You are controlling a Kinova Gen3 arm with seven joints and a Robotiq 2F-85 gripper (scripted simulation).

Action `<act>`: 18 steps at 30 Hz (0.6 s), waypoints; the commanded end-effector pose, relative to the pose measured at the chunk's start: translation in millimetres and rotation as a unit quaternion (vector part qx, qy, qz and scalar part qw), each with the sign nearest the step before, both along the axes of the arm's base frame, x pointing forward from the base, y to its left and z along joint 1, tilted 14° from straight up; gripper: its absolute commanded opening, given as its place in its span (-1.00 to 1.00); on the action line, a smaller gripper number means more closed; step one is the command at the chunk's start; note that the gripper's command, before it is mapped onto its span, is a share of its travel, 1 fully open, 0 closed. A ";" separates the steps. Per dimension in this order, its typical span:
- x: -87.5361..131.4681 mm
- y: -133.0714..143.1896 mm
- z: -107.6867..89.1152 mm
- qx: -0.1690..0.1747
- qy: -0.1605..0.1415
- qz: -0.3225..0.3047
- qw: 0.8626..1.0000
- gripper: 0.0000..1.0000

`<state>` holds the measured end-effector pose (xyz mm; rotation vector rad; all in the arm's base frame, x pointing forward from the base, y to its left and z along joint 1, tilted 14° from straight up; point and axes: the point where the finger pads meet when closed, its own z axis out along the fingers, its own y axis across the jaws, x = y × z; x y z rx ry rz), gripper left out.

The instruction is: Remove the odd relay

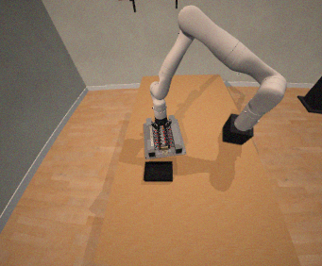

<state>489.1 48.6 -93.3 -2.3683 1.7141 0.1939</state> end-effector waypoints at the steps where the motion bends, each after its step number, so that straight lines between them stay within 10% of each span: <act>1: 0.8 -1.3 3.4 -0.001 -0.001 0.000 1.000 -1.00; 18: 0.6 -3.3 11.3 -0.001 -0.001 0.000 1.000 -1.00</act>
